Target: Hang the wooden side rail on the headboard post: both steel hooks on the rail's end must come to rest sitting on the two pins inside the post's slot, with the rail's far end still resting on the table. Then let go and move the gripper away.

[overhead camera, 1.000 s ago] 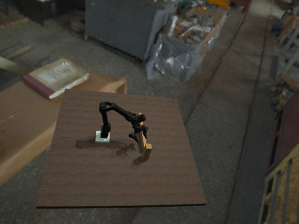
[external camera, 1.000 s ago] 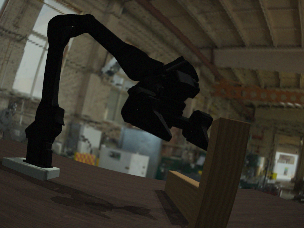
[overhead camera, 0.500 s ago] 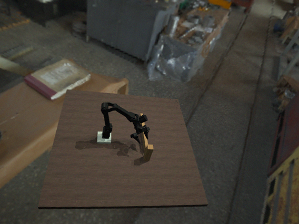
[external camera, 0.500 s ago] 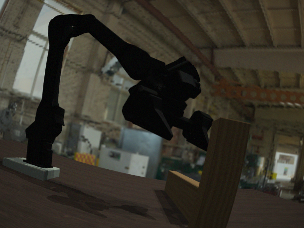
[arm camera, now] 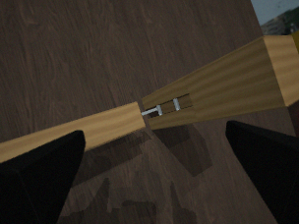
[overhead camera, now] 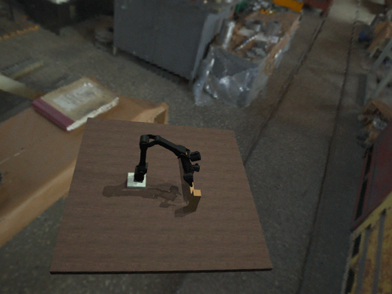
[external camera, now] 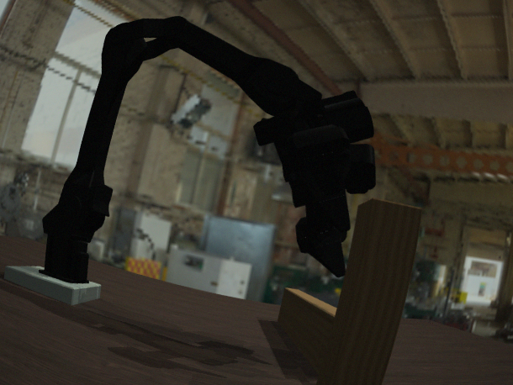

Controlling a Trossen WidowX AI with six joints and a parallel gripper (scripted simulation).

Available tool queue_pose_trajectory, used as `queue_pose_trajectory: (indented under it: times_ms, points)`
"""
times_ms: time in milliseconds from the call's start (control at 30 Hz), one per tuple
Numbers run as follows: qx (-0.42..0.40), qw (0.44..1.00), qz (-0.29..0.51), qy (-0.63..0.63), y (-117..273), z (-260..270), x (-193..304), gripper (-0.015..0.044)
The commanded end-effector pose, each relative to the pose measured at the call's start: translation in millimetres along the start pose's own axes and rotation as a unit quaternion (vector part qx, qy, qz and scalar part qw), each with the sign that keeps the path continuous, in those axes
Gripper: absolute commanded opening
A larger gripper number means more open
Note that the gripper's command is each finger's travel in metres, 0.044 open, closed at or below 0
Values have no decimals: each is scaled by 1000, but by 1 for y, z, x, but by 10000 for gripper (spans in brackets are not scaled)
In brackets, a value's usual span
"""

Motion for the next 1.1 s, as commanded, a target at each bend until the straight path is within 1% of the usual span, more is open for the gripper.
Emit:
queue_pose_trajectory:
  times_ms: [0, 167, 333, 433, 600, 1067]
  points:
    - [-112, 948, 24, 297, -3, -5, -25, 440]
    - [-190, 864, 7, 466, -2, -9, -38, 440]
    - [-262, 750, -37, 606, -1, -13, -48, 440]
    - [-294, 692, -66, 656, 0, -15, -52, 440]
    - [-323, 608, -111, 716, 2, -18, -57, 440]
    - [-325, 602, -115, 720, 2, -18, -57, 440]
Point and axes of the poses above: the point midway between the two fingers, 35 mm back from their tips, its own y axis back along the fingers, its own z axis across the jaws, x = y × z, the point moved 8 cm from there along y, back along the fingers, and after that the axes turned 11 degrees about y, right-handed, at the moved point
